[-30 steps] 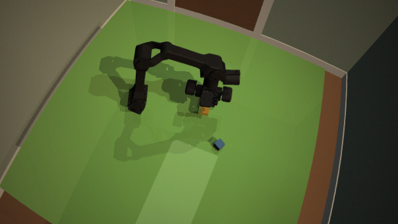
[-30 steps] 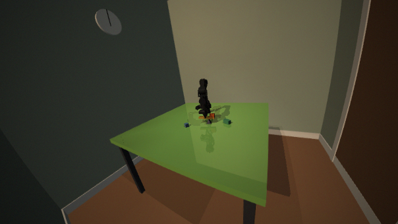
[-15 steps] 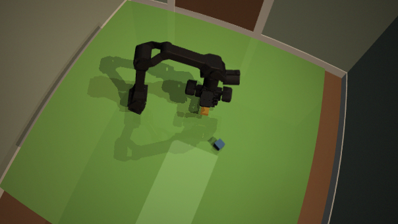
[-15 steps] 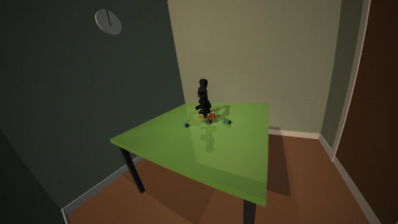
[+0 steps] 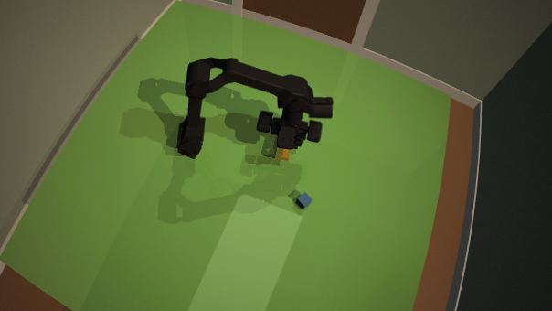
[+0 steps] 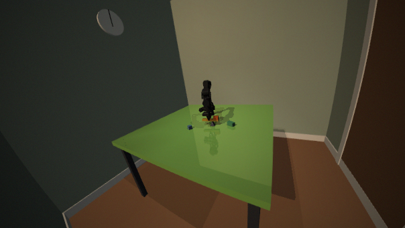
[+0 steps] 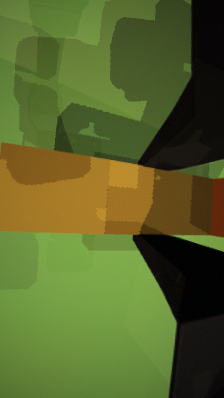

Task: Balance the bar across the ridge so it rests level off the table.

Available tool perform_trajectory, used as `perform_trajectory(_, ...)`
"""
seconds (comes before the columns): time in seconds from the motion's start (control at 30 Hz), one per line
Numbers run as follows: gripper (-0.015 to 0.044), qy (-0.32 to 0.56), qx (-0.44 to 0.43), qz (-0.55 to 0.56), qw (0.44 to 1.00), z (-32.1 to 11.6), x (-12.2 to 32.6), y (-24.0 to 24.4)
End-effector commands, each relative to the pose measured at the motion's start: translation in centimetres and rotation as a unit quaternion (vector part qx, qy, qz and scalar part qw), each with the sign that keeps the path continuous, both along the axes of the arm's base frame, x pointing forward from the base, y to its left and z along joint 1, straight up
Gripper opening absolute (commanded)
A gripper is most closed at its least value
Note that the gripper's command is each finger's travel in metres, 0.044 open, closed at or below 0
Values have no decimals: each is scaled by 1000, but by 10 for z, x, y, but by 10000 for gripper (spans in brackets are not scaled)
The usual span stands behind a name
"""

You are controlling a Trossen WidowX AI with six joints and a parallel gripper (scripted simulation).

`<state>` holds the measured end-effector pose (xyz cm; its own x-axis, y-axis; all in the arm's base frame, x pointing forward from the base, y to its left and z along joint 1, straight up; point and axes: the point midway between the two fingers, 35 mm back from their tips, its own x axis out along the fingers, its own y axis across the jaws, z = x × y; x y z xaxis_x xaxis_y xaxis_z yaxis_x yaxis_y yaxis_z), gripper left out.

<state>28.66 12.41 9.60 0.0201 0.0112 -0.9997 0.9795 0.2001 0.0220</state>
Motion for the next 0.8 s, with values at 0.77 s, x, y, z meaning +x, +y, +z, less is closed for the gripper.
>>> perform_trajectory(0.77, 0, -2, -1, 1, 1000, -3, 1, 0)
